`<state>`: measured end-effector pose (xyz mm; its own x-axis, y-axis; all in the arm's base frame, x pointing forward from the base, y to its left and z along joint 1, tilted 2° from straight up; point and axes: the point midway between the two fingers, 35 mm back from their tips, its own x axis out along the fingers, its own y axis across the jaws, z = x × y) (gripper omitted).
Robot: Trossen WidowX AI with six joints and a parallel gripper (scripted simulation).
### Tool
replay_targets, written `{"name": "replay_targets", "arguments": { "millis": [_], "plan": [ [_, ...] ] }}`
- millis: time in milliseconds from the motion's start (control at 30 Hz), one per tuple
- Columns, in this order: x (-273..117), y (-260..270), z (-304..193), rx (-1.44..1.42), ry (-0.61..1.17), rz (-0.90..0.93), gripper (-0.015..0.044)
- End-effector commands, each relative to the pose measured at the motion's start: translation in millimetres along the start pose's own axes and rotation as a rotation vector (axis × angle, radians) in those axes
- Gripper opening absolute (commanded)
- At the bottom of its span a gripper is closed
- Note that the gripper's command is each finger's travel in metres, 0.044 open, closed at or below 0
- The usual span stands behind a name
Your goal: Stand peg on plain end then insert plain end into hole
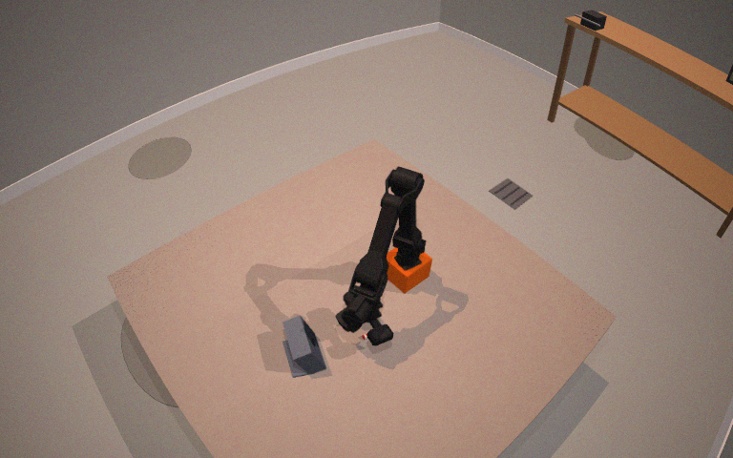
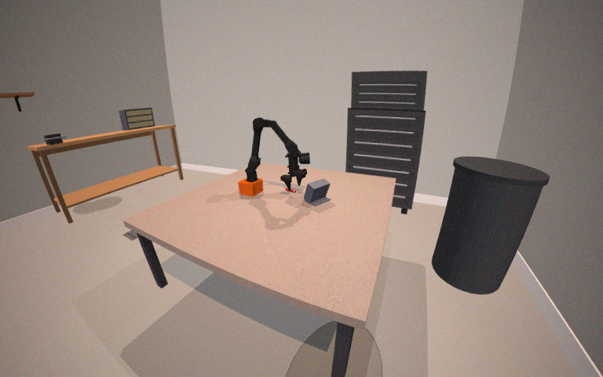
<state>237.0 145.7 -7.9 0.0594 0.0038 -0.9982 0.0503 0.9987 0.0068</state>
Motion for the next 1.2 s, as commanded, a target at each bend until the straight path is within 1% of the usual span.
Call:
{"name": "replay_targets", "arguments": {
  "millis": [0, 400, 800, 833, 1067, 1167],
  "plan": [
    [8.4, -1.6, -3.2, 0.002, 0.012, -0.005, 0.0440],
    [24.6, -3.0, -5.2, 0.002, 0.012, -0.005, 0.0440],
    [24.6, -3.0, -5.2, 0.002, 0.012, -0.005, 0.0125],
    [24.6, -3.0, -5.2, 0.002, 0.012, -0.005, 0.0110],
    [24.6, -3.0, -5.2, 0.002, 0.012, -0.005, 0.0110],
    [24.6, -3.0, -5.2, 0.002, 0.012, -0.005, 0.0090]
  ]
}}
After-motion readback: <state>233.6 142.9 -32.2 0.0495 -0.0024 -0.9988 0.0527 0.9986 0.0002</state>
